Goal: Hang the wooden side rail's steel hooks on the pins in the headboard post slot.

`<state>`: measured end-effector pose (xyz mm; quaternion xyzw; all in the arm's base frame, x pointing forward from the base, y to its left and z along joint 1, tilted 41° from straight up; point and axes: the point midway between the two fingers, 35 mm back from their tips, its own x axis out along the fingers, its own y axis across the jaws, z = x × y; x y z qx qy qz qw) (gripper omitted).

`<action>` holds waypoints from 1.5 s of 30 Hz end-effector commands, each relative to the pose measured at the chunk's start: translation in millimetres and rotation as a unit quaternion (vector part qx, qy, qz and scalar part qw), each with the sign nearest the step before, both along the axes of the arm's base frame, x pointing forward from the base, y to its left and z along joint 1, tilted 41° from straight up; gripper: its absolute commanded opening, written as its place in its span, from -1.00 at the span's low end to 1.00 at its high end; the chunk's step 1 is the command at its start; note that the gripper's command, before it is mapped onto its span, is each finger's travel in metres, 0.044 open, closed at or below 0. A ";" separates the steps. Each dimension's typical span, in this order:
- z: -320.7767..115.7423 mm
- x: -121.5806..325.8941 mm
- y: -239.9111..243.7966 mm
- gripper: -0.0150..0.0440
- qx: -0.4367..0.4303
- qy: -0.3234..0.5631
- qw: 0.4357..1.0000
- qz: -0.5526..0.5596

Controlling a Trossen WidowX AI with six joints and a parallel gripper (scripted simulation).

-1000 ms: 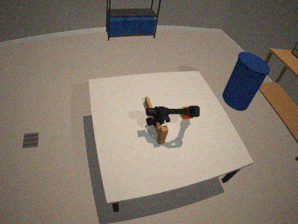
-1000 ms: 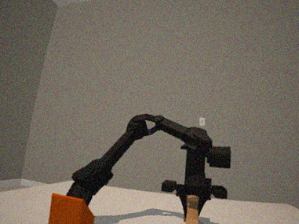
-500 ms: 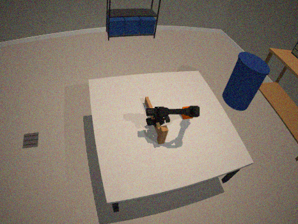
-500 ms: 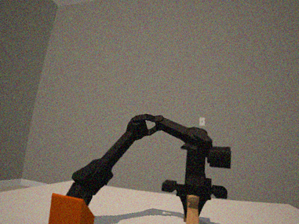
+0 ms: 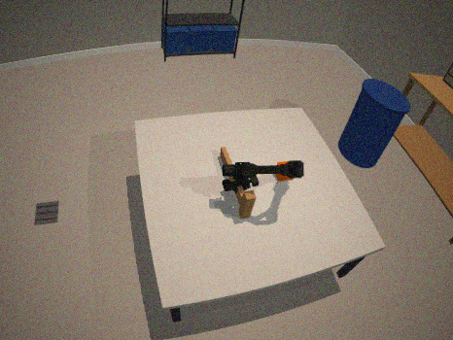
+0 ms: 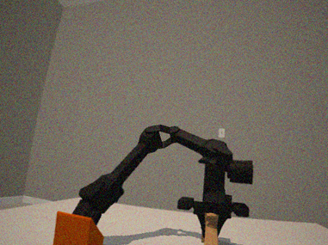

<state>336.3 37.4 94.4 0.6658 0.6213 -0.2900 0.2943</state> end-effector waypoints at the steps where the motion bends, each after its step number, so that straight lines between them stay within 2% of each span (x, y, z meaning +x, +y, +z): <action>1: 5.2 2.0 -2.0 -0.49 -0.001 -0.008 1.000 -0.005; 45: 8.9 2.4 1.2 -0.49 -0.001 -0.008 1.000 -0.005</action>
